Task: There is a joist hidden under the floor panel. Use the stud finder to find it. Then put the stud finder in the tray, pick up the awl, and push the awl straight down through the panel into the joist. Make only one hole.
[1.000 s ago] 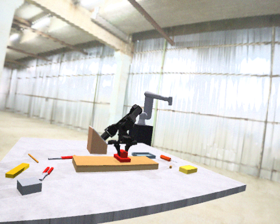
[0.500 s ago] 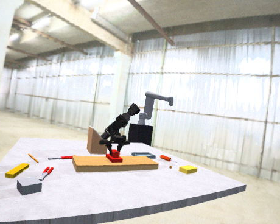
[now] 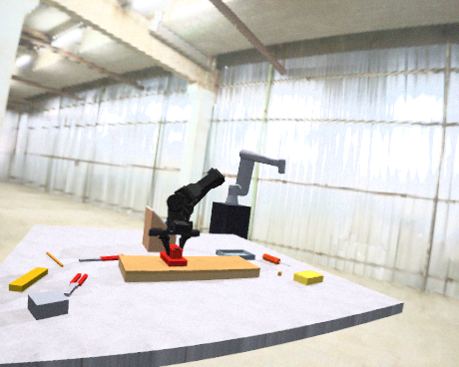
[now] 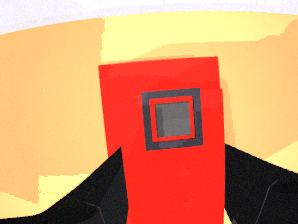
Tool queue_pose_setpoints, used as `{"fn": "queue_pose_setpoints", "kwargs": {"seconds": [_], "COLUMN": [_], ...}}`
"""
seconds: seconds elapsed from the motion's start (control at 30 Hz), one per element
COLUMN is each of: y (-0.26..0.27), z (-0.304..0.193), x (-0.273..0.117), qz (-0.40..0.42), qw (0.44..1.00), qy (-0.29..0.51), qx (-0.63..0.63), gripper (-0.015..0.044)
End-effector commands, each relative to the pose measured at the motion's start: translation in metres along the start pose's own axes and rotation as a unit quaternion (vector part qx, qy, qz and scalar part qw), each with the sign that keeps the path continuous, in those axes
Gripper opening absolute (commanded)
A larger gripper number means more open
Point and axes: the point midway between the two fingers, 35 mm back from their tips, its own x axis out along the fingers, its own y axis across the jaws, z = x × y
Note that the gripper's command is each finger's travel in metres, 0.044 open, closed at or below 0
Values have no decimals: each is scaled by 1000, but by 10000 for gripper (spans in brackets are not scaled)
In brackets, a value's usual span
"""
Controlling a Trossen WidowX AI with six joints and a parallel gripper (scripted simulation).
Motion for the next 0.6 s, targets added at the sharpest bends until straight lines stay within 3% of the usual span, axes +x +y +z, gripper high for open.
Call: {"fn": "queue_pose_setpoints", "kwargs": {"seconds": [0.0,0.57], "y": [-17,-79], "z": [0,0], "x": [0,-2], "qz": [-5,-7], "qw": [1000,1000], "qy": [1,1], "qx": [0,-1], "gripper": [0,0]}}
